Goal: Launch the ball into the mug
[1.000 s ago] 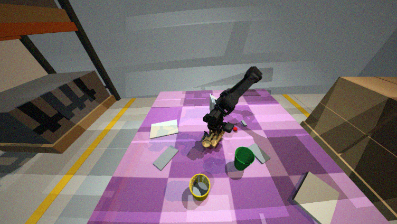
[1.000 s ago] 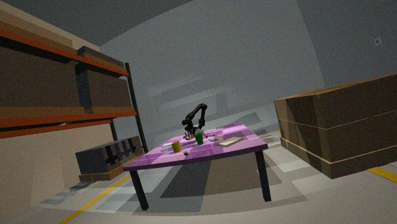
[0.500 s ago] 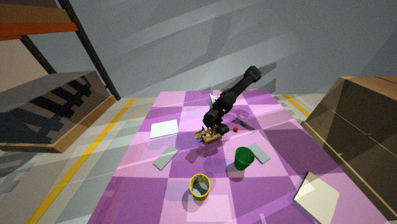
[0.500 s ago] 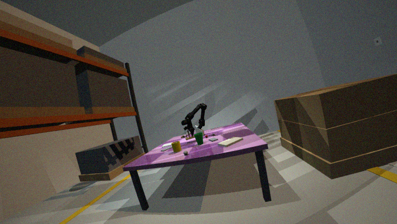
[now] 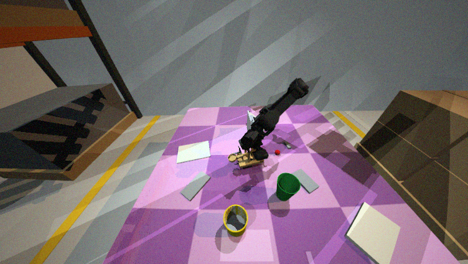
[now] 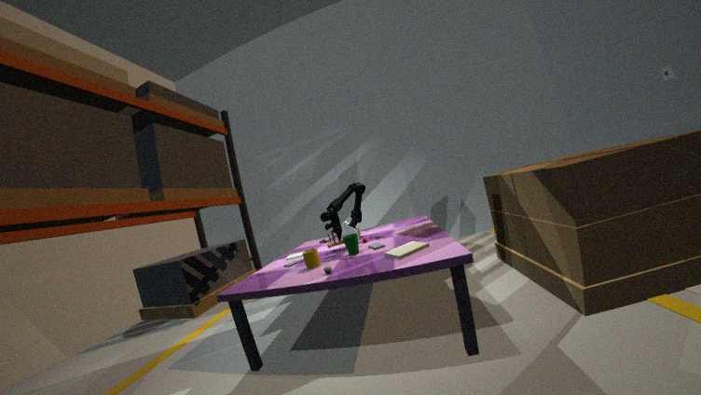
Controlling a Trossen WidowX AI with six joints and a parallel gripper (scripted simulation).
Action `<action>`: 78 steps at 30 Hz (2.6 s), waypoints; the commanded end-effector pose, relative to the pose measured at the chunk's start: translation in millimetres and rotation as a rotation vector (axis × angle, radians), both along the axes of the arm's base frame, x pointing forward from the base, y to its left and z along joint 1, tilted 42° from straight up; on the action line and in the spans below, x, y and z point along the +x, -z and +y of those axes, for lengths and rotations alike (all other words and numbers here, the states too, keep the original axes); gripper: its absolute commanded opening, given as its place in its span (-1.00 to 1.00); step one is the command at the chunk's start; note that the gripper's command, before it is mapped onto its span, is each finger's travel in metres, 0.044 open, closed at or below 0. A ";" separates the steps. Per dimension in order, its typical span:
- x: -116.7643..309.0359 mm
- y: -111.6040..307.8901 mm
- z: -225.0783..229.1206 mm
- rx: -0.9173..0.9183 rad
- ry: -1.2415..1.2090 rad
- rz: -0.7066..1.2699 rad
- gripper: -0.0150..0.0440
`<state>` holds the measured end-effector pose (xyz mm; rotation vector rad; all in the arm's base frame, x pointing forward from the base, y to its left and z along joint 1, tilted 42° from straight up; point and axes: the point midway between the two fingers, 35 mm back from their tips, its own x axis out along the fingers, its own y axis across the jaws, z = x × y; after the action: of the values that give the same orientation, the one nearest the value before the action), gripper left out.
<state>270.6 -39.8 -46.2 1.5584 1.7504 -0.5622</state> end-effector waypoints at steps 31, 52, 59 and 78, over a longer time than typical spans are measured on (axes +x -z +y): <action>1.7 29.5 28.0 0.002 -0.002 -0.001 -0.49; 2.4 -42.6 -37.3 -0.002 -0.001 0.003 1.00; 4.9 -34.6 -34.4 -0.003 0.014 -0.003 1.00; 4.2 -36.1 -34.6 0.003 -0.439 -0.402 1.00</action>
<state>275.0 -74.5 -10.9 1.2043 1.7111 -0.1061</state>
